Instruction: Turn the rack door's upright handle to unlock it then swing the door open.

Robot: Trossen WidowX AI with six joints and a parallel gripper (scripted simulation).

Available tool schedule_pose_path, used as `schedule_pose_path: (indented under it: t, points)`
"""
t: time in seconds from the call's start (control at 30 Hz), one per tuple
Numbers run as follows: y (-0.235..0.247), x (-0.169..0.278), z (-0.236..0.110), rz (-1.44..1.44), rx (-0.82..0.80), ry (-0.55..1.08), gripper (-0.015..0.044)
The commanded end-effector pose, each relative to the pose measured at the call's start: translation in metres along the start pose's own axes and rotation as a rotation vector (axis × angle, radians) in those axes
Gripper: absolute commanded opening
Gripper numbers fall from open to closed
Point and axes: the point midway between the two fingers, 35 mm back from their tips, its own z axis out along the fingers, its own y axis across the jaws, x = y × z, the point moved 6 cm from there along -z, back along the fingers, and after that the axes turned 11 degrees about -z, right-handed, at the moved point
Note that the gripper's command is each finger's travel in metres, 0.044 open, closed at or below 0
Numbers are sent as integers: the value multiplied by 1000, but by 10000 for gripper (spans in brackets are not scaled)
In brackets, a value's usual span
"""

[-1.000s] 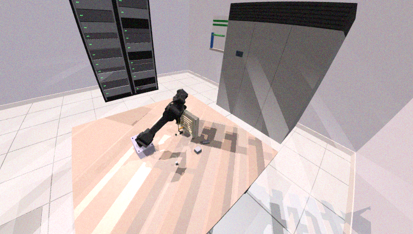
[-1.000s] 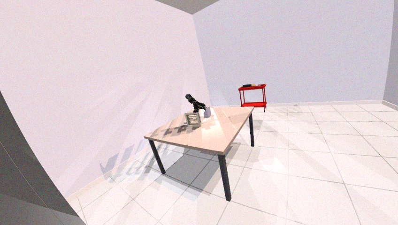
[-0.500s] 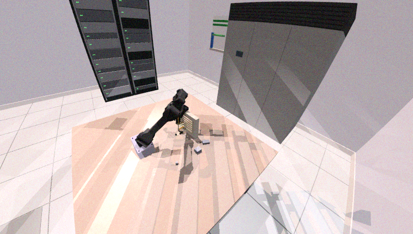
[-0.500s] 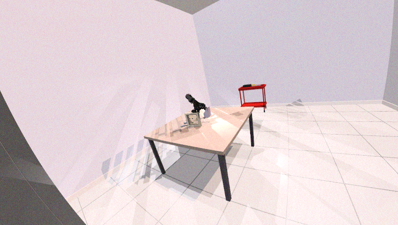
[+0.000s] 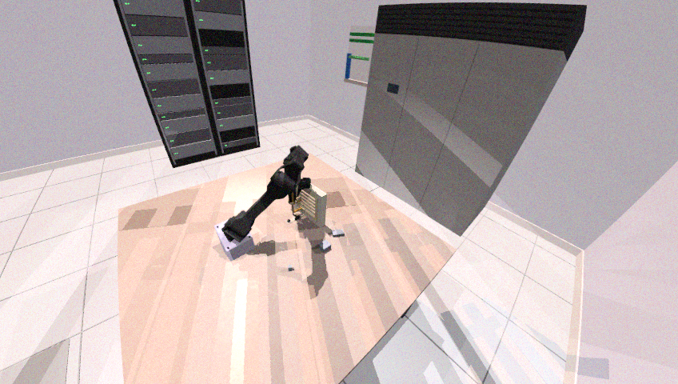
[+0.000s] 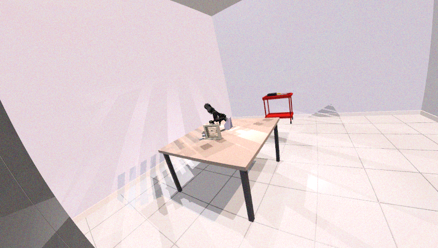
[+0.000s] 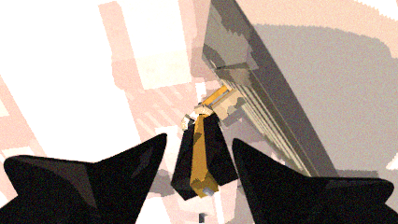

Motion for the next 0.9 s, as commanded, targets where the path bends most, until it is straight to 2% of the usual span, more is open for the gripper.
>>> schedule_pose_path:
  t: [0.0, 0.87]
  points:
    - [-2, 1, 1, 229, 2, 2, 287]
    - [-2, 0, 2, 1518, 1, 1, 287]
